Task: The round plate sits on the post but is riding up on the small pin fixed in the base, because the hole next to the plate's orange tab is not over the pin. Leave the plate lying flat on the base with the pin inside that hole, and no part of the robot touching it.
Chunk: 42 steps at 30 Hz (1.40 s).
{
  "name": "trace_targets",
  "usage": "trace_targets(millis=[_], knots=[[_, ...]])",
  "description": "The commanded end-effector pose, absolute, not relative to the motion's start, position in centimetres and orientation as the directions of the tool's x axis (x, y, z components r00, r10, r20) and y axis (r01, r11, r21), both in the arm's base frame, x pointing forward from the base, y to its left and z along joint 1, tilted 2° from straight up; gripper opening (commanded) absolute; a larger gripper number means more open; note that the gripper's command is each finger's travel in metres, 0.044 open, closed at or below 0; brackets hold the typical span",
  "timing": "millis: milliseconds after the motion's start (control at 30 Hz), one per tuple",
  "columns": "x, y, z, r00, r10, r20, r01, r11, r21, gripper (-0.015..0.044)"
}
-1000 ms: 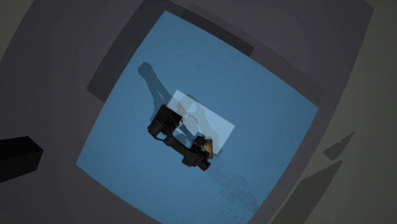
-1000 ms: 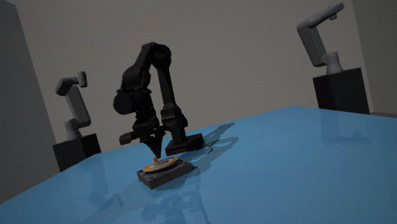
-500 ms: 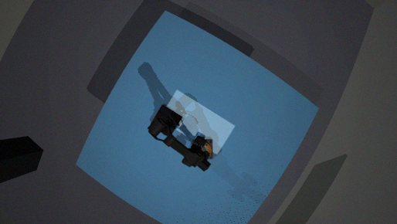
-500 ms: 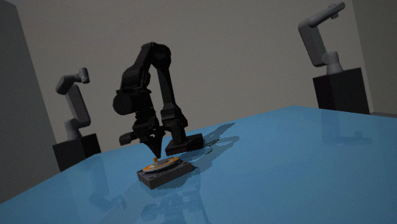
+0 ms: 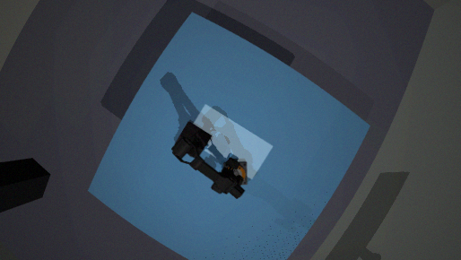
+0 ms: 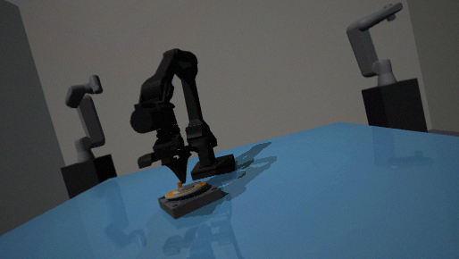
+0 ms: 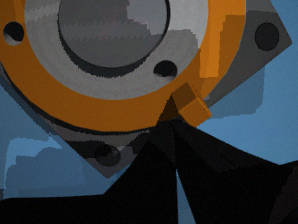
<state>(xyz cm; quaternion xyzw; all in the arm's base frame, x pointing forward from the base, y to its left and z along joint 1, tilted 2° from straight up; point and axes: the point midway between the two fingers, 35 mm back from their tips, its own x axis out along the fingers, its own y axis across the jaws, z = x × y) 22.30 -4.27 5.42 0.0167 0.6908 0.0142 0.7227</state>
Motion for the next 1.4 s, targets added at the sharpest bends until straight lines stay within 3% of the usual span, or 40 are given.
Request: trace_targets(millis=[0,1367], knots=[[22.7,-5.1,5.4,0.056,0.015,-0.998,0.015,1.000,0.016,0.0000],[23.9,-6.5,5.6,0.057,0.014,-0.998,0.015,1.000,0.014,0.0000]])
